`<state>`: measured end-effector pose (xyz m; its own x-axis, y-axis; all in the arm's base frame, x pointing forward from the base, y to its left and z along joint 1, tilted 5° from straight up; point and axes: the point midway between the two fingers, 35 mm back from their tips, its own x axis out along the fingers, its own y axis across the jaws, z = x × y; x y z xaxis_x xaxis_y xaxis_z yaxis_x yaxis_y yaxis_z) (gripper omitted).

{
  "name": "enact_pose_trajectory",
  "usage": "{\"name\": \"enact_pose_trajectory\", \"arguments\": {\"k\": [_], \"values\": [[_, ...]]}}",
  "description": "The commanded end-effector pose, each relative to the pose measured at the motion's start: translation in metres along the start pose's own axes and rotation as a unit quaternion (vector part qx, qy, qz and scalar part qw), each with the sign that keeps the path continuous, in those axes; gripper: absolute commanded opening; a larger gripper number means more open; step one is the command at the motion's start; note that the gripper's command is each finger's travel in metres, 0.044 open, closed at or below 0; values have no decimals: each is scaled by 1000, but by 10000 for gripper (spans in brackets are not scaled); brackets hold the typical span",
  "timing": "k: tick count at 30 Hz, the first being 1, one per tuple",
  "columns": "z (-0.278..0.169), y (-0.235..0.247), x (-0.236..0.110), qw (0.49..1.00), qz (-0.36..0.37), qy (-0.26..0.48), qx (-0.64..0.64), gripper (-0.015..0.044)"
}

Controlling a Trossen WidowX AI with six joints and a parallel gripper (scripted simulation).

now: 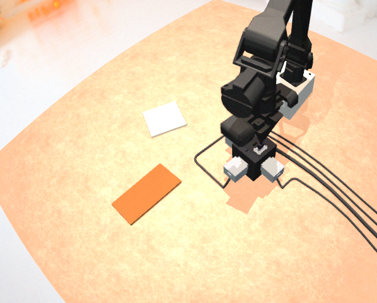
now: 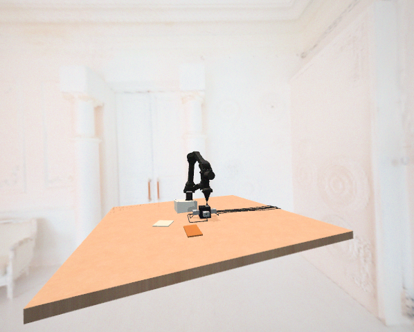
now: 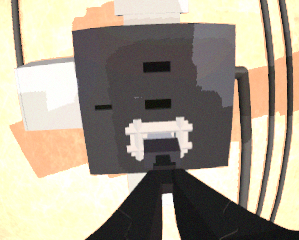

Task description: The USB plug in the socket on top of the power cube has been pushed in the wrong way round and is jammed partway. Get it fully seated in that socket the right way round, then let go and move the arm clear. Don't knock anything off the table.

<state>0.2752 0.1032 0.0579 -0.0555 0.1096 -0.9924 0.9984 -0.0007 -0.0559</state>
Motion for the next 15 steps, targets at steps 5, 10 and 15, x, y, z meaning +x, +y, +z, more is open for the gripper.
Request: {"name": "enact_pose_trajectory", "arguments": {"k": [5, 10, 15], "values": [[-1, 0, 1, 1000, 0, 2, -1, 0], [-1, 0, 2, 1000, 0, 2, -1, 0], [-1, 0, 3, 1000, 0, 2, -1, 0]]}}
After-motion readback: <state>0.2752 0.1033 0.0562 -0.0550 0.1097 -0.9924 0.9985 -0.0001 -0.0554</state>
